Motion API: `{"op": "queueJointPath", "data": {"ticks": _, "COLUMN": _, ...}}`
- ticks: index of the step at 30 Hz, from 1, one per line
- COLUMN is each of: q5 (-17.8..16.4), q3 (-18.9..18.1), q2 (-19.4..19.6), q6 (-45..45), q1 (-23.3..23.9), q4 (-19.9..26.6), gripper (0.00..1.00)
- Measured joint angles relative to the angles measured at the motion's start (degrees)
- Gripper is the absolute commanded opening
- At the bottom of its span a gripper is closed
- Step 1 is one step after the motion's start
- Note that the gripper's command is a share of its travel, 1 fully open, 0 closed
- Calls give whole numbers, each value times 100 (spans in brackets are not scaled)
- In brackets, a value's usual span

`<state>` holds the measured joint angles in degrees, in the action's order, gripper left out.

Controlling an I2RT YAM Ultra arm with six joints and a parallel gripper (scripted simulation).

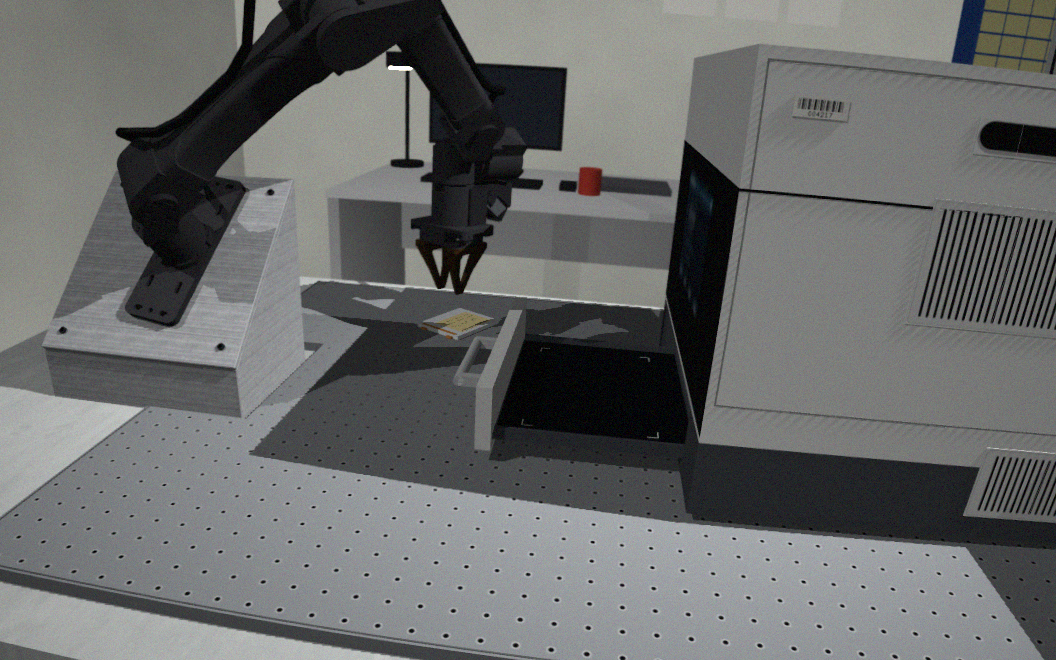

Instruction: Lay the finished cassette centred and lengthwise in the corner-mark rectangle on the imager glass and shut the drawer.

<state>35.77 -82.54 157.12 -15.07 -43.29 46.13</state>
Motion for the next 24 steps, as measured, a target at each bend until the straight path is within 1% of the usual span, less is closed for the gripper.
{"op": "queueJointPath", "data": {"ticks": 7, "q5": -131, "q3": -802, "q2": 741, "q6": 166, "q1": -271, "q4": 179, "gripper": 35}}
{"op": "queueJointPath", "data": {"ticks": 9, "q5": -181, "q3": -975, "q2": 907, "q6": 214, "q1": -330, "q4": 199, "gripper": 35}}
{"op": "queueJointPath", "data": {"ticks": 11, "q5": -214, "q3": -1014, "q2": 962, "q6": 245, "q1": -356, "q4": 227, "gripper": 35}}
{"op": "queueJointPath", "data": {"ticks": 16, "q5": -208, "q3": -1080, "q2": 953, "q6": 291, "q1": -358, "q4": 337, "gripper": 35}}
{"op": "queueJointPath", "data": {"ticks": 24, "q5": -208, "q3": -1088, "q2": 953, "q6": 310, "q1": -358, "q4": 382, "gripper": 35}}
